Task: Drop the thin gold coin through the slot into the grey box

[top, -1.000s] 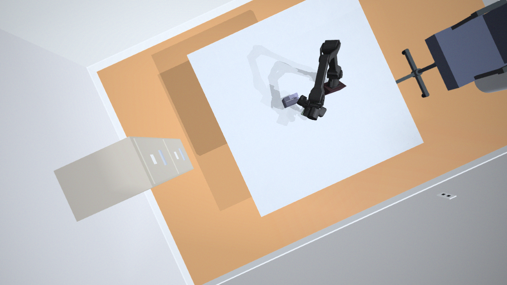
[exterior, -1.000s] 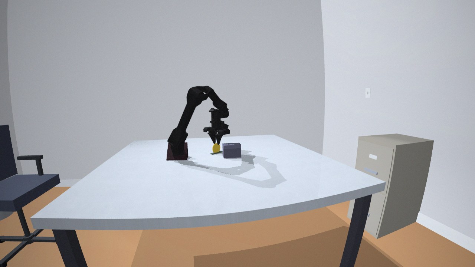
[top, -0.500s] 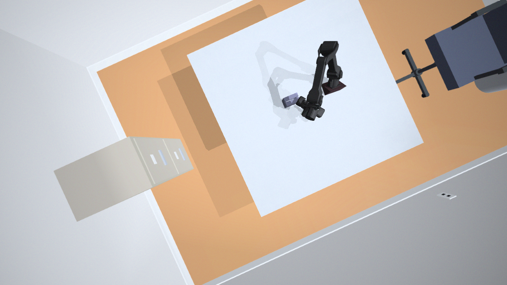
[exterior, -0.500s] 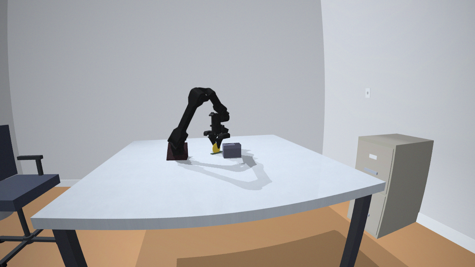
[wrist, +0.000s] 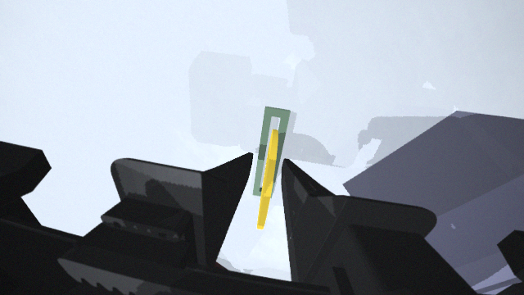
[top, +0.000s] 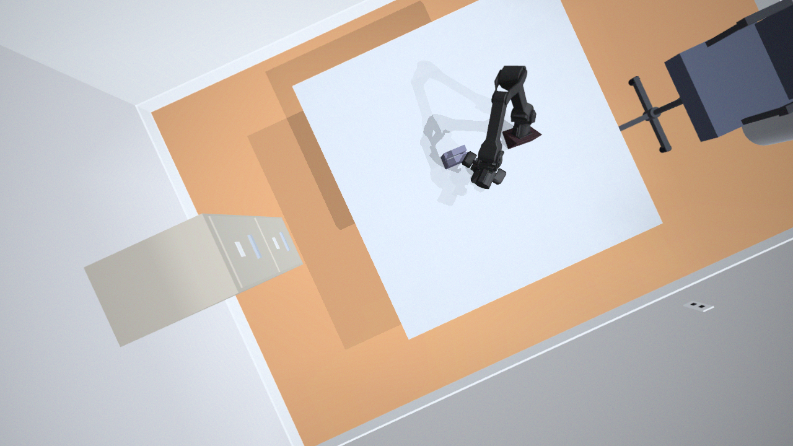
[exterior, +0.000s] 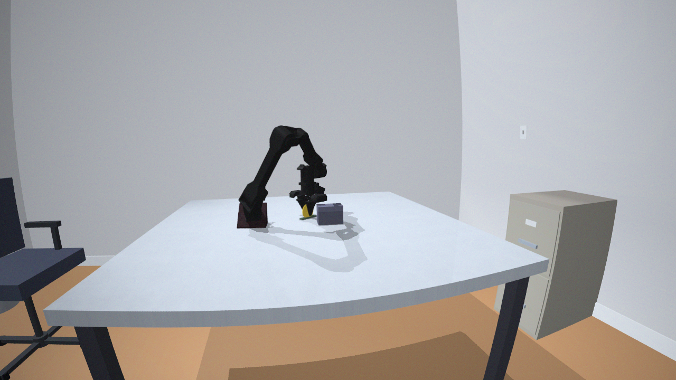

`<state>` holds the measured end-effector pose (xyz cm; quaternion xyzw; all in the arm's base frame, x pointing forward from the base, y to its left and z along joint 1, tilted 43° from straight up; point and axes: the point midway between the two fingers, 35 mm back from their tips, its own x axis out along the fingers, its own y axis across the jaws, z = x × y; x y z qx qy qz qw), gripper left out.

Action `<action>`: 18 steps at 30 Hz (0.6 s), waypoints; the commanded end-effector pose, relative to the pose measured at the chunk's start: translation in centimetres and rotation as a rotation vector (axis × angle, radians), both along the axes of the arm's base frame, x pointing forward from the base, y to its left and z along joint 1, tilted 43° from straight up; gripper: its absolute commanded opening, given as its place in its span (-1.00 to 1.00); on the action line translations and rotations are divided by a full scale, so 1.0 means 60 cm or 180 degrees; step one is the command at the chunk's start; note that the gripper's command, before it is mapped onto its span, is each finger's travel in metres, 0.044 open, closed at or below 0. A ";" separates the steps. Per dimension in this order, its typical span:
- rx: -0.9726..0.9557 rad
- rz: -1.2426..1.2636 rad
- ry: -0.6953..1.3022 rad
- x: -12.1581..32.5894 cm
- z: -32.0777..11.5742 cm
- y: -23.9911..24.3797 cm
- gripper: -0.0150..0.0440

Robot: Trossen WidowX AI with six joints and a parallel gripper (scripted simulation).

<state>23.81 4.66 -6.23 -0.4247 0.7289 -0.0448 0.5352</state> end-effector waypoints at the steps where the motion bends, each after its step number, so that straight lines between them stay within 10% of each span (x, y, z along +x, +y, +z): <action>1: -0.0017 0.0013 0.0012 -0.002 -0.002 -0.004 -0.39; 18: 0.0008 0.0119 -0.0016 0.004 0.000 0.005 -0.49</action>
